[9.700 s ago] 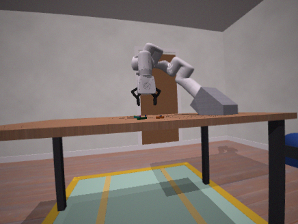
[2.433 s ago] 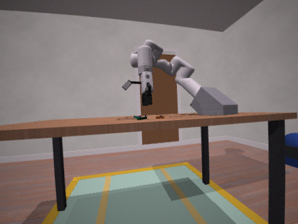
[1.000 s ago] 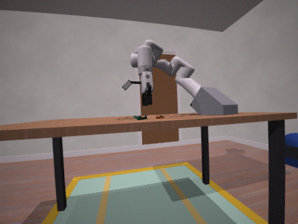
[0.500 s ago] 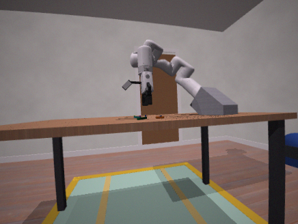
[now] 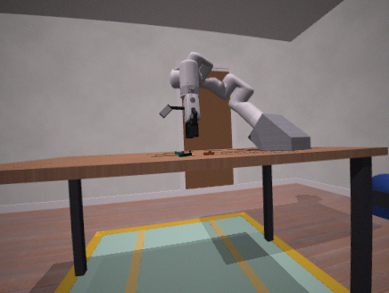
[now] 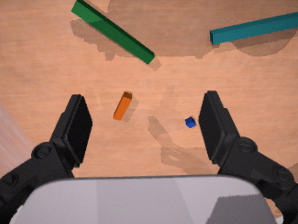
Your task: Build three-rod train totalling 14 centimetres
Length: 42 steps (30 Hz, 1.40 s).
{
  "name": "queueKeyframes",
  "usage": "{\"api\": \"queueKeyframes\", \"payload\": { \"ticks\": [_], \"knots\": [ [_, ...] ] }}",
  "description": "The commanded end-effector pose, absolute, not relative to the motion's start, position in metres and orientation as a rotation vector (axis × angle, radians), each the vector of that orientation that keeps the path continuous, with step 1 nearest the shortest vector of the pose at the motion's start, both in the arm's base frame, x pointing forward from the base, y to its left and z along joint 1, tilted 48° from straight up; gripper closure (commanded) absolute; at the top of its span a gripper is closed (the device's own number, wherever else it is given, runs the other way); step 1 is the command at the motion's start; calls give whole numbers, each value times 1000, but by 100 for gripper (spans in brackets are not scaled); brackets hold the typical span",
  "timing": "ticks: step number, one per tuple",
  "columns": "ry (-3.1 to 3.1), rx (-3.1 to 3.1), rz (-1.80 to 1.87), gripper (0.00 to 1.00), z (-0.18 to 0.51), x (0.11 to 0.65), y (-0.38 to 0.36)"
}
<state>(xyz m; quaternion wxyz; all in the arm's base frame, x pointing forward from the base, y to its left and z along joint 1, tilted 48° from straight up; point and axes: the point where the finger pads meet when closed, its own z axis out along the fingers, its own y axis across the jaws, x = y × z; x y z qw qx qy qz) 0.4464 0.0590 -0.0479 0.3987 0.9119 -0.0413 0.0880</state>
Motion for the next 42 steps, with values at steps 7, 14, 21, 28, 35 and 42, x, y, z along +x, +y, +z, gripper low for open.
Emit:
{"api": "queueKeyframes", "payload": {
  "ticks": [7,14,21,28,35,42],
  "knots": [
    [-105,2310,227,0,-47,447,60],
    [-189,2310,263,0,-41,448,57],
    [-383,2300,346,0,-28,448,48],
    [-679,2258,469,0,-9,448,34],
    [-913,2202,565,0,5,447,23],
    [-1183,2110,672,0,22,444,9]
  ]
}}
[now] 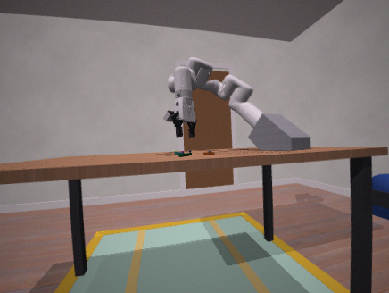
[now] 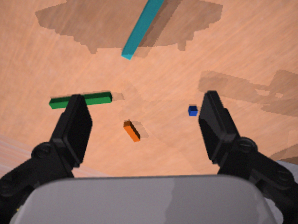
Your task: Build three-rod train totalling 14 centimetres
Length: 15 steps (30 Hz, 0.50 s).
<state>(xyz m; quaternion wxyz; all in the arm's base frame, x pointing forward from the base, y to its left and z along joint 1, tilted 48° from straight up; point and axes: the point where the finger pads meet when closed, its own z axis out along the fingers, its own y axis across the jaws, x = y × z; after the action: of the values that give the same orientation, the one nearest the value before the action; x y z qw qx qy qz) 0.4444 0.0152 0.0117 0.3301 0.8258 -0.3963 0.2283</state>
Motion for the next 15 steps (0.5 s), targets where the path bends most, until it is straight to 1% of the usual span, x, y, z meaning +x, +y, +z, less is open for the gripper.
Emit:
{"api": "queueKeyframes", "payload": {
  "ticks": [1,15],
  "knots": [
    [-1223,2094,688,0,24,444,7],
    [-1704,1838,873,0,53,435,-17]
  ]
}}
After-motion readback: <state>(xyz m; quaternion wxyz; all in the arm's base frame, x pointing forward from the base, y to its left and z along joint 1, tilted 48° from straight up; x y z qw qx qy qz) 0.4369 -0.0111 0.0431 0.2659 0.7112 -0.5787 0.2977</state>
